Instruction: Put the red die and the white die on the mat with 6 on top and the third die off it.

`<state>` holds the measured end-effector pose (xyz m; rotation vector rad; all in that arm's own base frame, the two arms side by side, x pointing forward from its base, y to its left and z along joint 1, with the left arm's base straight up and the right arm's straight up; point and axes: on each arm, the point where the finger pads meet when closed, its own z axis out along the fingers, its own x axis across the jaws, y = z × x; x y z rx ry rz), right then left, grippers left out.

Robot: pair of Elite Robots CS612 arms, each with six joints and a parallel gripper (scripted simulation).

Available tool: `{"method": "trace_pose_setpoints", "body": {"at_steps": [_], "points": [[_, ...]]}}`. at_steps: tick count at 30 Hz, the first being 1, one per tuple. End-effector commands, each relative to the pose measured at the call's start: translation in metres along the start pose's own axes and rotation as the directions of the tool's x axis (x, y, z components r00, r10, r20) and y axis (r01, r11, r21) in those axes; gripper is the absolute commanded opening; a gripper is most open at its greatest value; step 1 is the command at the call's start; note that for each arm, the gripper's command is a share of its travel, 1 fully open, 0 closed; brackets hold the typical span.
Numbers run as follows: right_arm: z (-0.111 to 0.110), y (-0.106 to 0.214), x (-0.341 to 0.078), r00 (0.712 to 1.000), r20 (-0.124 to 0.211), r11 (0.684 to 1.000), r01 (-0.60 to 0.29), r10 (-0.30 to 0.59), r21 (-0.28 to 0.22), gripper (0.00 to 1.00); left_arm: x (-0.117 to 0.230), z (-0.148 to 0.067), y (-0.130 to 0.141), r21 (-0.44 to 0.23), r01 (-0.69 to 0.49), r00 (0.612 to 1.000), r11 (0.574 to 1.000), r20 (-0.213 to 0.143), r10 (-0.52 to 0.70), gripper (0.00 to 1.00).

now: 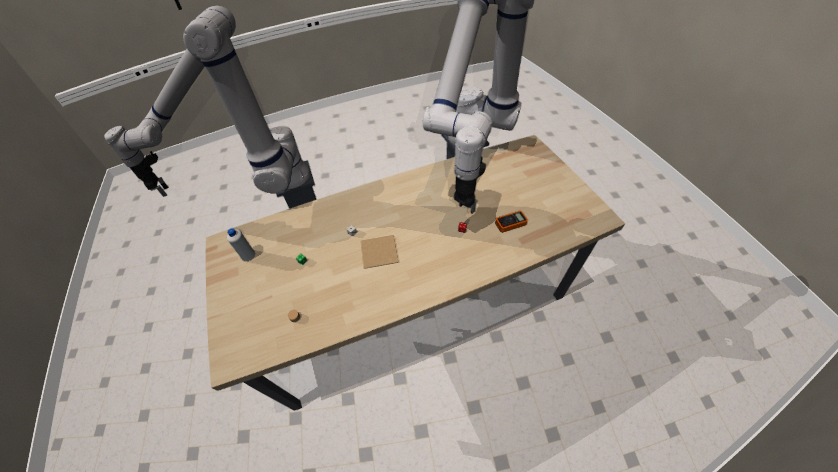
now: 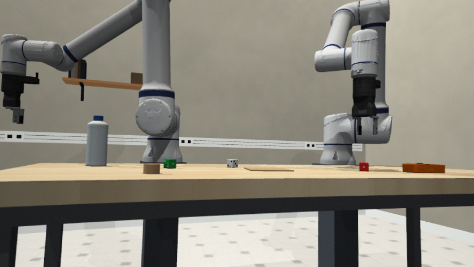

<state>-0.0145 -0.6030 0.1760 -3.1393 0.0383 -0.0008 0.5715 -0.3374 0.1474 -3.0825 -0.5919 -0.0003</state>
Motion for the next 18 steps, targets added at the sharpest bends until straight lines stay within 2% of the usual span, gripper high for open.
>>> {"method": "trace_pose_setpoints", "body": {"at_steps": [1, 6, 8, 10, 14, 18], "points": [[-0.001, 0.0008, -0.0002, 1.0, 0.0, 1.0, 0.0, 0.0, -0.002, 1.0, 0.0026, 0.0009, -0.0009, -0.003, -0.126, 0.992, 0.992, 0.0, 0.126, 1.0], [-0.001, 0.0008, -0.0002, 1.0, 0.0, 1.0, 0.0, 0.0, -0.002, 1.0, 0.0058, 0.0037, -0.0025, -0.003, -0.298, 0.955, 0.955, 0.0, 0.298, 1.0], [-0.001, 0.0008, -0.0002, 1.0, 0.0, 1.0, 0.0, 0.0, -0.002, 1.0, 0.0058, 0.0037, -0.0025, -0.003, -0.298, 0.955, 0.955, 0.0, 0.298, 1.0], [-0.001, 0.0008, -0.0002, 1.0, 0.0, 1.0, 0.0, 0.0, -0.002, 1.0, 0.0071, 0.0049, -0.0029, -0.003, -0.37, 0.929, 0.929, 0.0, 0.37, 1.0], [-0.001, 0.0008, -0.0002, 1.0, 0.0, 1.0, 0.0, 0.0, -0.002, 1.0, 0.0096, 0.0074, -0.0034, -0.003, -0.513, 0.858, 0.858, -0.001, 0.513, 1.0], [-0.001, 0.0008, -0.0002, 1.0, 0.0, 1.0, 0.0, 0.0, -0.002, 1.0, 0.012, 0.01, -0.0034, -0.003, -0.65, 0.76, 0.76, -0.001, 0.65, 1.0]]}}
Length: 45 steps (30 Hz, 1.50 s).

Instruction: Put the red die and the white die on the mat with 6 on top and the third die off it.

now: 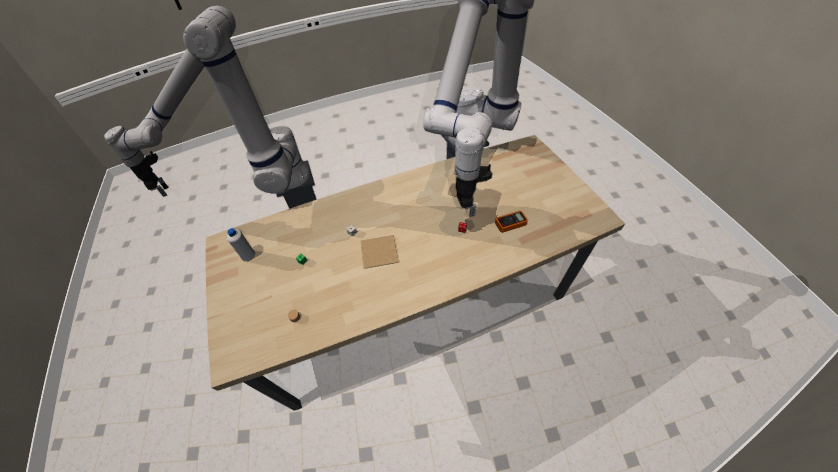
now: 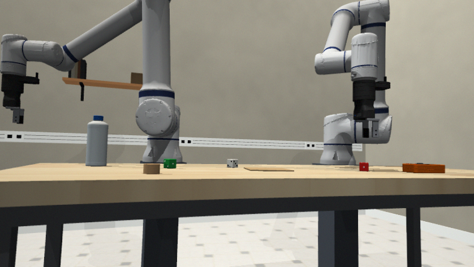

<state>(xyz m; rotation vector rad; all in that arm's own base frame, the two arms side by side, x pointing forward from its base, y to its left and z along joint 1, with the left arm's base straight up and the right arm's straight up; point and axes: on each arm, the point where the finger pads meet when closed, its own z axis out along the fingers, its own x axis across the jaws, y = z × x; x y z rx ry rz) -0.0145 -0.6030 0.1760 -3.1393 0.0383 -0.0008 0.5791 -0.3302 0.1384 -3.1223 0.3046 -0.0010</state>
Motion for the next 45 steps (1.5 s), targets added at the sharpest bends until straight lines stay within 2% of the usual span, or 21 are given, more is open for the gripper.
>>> {"method": "trace_pose_setpoints", "body": {"at_steps": [1, 2, 5, 7, 8, 13, 14, 19, 20, 22, 24, 31, 39, 41, 45], "points": [[-0.001, 0.001, 0.0, 1.0, 0.0, 1.0, 0.0, 0.0, -0.002, 1.0, 0.003, 0.002, -0.001, -0.004, -0.173, 0.985, 0.985, -0.001, 0.173, 1.0], [-0.001, 0.001, 0.0, 1.0, 0.0, 1.0, 0.0, 0.0, -0.002, 1.0, 0.003, 0.002, -0.001, -0.004, -0.176, 0.984, 0.984, -0.001, 0.176, 1.0], [-0.001, 0.001, 0.0, 1.0, 0.0, 1.0, 0.0, 0.0, -0.002, 1.0, 0.004, 0.004, -0.001, -0.004, -0.304, 0.953, 0.953, -0.001, 0.304, 1.0], [-0.001, 0.001, 0.0, 1.0, 0.0, 1.0, 0.0, 0.0, -0.002, 1.0, 0.004, 0.004, -0.001, -0.004, -0.304, 0.953, 0.953, -0.001, 0.304, 1.0], [-0.001, 0.001, 0.0, 1.0, 0.0, 1.0, 0.0, 0.0, -0.002, 1.0, 0.005, 0.004, -0.001, -0.004, -0.346, 0.938, 0.938, -0.001, 0.346, 1.0], [-0.001, 0.001, 0.0, 1.0, 0.0, 1.0, 0.0, 0.0, -0.002, 1.0, 0.007, 0.008, -0.001, -0.004, -0.544, 0.839, 0.839, -0.002, 0.544, 1.0], [-0.001, 0.001, 0.0, 1.0, 0.0, 1.0, 0.0, 0.0, -0.002, 1.0, 0.007, 0.008, -0.001, -0.004, -0.546, 0.838, 0.838, -0.002, 0.546, 1.0], [-0.001, 0.001, 0.0, 1.0, 0.0, 1.0, 0.0, 0.0, -0.002, 1.0, 0.008, 0.011, 0.001, -0.003, -0.716, 0.699, 0.699, -0.003, 0.715, 1.0], [-0.001, 0.001, 0.0, 1.0, 0.0, 1.0, 0.0, 0.0, -0.002, 1.0, 0.008, 0.011, 0.001, -0.003, -0.718, 0.696, 0.696, -0.003, 0.718, 1.0], [-0.001, 0.001, 0.0, 1.0, 0.0, 1.0, 0.0, 0.0, -0.002, 1.0, 0.008, 0.013, 0.002, -0.003, -0.777, 0.63, 0.63, -0.003, 0.777, 1.0], [-0.001, 0.001, 0.0, 1.0, 0.0, 1.0, 0.0, 0.0, -0.002, 1.0, 0.008, 0.013, 0.002, -0.003, -0.777, 0.63, 0.63, -0.003, 0.777, 1.0], [-0.001, 0.001, 0.0, 1.0, 0.0, 1.0, 0.0, 0.0, -0.002, 1.0, 0.008, 0.017, 0.006, -0.002, -0.927, 0.375, 0.375, -0.004, 0.927, 1.0], [-0.001, 0.001, 0.0, 1.0, 0.0, 1.0, 0.0, 0.0, -0.002, 1.0, 0.005, 0.021, 0.01, -0.001, -0.997, 0.08, 0.08, -0.005, 0.997, 1.0], [-0.001, 0.001, 0.0, 1.0, 0.0, 1.0, 0.0, 0.0, -0.002, 1.0, 0.005, 0.021, 0.01, -0.001, -0.997, 0.08, 0.08, -0.005, 0.997, 1.0], [-0.001, 0.001, 0.0, 1.0, 0.0, 1.0, 0.0, 0.0, -0.002, 1.0, 0.004, 0.023, 0.012, 0.0, -0.999, -0.053, -0.053, -0.005, 0.999, 1.0]]}}
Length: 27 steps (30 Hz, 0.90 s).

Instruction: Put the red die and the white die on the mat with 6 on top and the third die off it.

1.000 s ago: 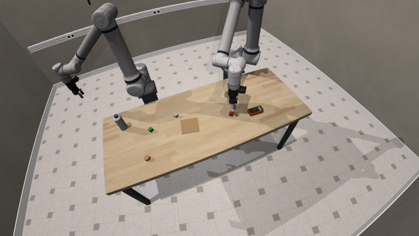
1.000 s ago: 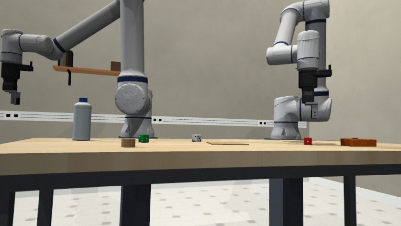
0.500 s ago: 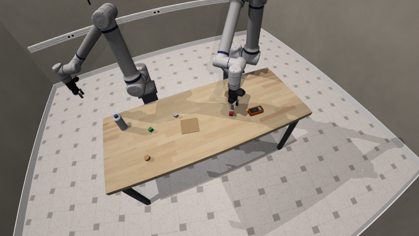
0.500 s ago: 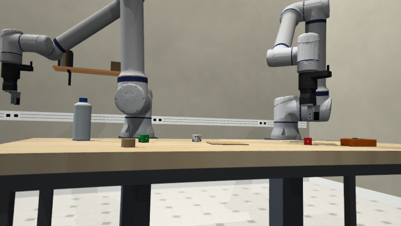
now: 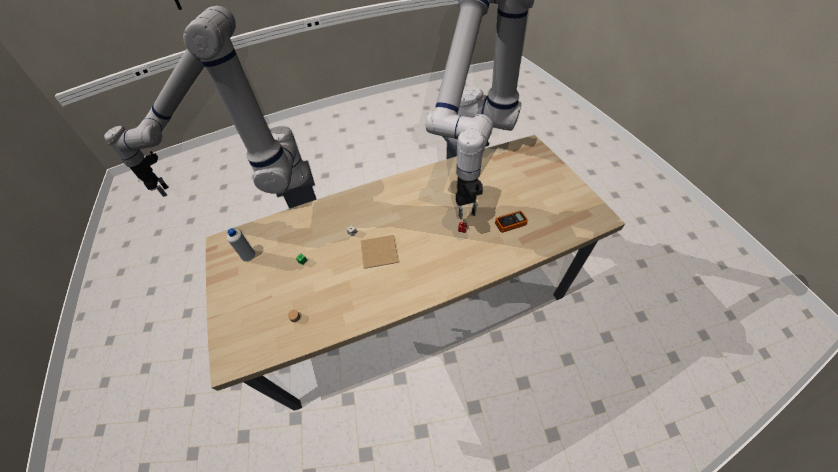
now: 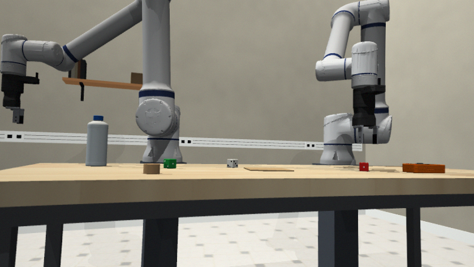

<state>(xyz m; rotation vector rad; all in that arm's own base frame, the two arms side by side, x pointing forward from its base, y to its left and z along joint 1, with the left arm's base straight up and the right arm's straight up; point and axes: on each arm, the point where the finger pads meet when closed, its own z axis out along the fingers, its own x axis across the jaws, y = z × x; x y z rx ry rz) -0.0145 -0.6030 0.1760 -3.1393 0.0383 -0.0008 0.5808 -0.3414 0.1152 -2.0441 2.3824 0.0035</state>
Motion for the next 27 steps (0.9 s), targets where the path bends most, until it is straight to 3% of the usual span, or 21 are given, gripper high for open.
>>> {"method": "trace_pose_setpoints", "body": {"at_steps": [1, 11, 27], "points": [[-0.001, 0.0008, -0.0002, 1.0, 0.0, 1.0, 0.0, 0.0, -0.002, 1.0, 0.002, 0.0008, 0.0009, 0.0, -0.125, 0.992, 0.992, -0.003, 0.125, 1.0], [-0.001, 0.0008, -0.0002, 1.0, 0.0, 1.0, 0.0, 0.0, -0.002, 1.0, 0.0057, 0.0045, 0.0059, 0.001, -0.372, 0.928, 0.928, -0.003, 0.372, 1.0], [-0.001, 0.0008, -0.0002, 1.0, 0.0, 1.0, 0.0, 0.0, -0.002, 1.0, 0.008, 0.0072, 0.0105, 0.002, -0.535, 0.845, 0.845, -0.003, 0.535, 1.0]]}}
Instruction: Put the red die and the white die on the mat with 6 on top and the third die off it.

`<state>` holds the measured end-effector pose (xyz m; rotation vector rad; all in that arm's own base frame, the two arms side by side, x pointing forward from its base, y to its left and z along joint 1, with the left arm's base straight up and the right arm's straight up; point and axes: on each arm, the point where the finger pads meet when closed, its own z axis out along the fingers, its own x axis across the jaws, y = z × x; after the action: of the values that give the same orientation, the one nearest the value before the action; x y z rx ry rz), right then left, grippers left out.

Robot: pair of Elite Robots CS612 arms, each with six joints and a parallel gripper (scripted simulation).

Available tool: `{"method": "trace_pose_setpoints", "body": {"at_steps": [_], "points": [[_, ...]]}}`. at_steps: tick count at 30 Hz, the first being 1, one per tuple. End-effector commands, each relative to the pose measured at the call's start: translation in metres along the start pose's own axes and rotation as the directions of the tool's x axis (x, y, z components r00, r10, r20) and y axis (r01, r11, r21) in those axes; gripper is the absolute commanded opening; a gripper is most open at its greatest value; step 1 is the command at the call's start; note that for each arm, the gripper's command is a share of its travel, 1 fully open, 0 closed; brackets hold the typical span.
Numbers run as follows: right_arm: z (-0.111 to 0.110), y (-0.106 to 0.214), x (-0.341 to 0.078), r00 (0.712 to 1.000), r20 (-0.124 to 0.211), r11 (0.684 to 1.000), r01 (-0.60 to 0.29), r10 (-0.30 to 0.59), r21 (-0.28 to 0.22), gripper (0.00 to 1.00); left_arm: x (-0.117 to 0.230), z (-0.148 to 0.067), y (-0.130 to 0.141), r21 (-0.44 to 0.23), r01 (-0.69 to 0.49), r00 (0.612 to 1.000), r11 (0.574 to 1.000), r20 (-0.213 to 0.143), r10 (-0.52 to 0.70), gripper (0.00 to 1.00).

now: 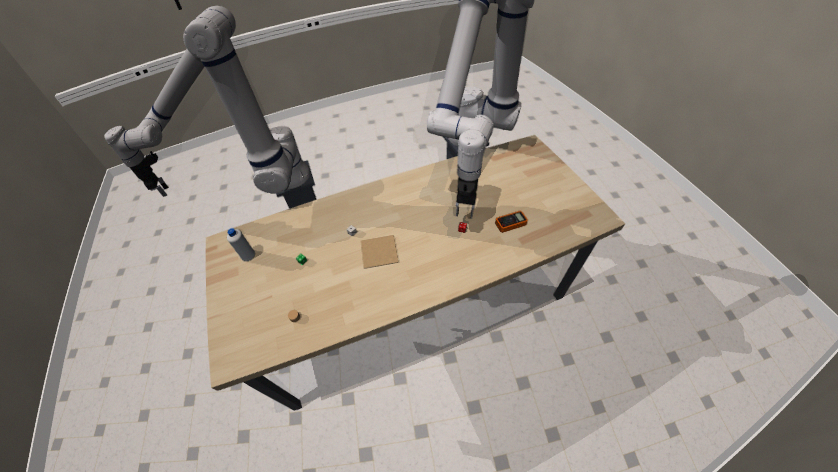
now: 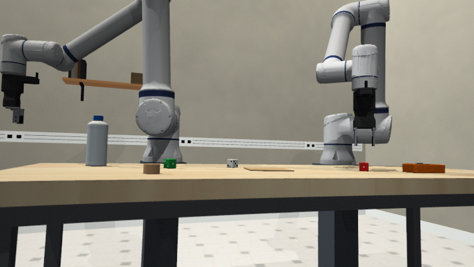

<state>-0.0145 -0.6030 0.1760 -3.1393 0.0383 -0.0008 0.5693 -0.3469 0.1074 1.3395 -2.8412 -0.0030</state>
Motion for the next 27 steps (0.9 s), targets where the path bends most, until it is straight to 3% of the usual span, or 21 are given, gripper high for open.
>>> {"method": "trace_pose_setpoints", "body": {"at_steps": [1, 16, 17, 27], "points": [[-0.001, 0.0008, -0.0002, 1.0, 0.0, 1.0, 0.0, 0.0, -0.002, 1.0, 0.0008, -0.0005, -0.0003, 0.002, -0.034, 0.999, 0.999, -0.001, 0.034, 1.0], [-0.001, 0.0008, -0.0002, 1.0, 0.0, 1.0, 0.0, 0.0, -0.002, 1.0, 0.0015, -0.0001, 0.0002, 0.002, -0.06, 0.998, 0.998, 0.0, 0.06, 1.0], [-0.001, 0.0008, -0.0002, 1.0, 0.0, 1.0, 0.0, 0.0, -0.002, 1.0, 0.0015, -0.0001, 0.0002, 0.002, -0.06, 0.998, 0.998, 0.0, 0.06, 0.87], [-0.001, 0.0008, -0.0002, 1.0, 0.0, 1.0, 0.0, 0.0, -0.002, 1.0, 0.0015, -0.0001, 0.0002, 0.002, -0.06, 0.998, 0.998, 0.0, 0.06, 0.87]]}}
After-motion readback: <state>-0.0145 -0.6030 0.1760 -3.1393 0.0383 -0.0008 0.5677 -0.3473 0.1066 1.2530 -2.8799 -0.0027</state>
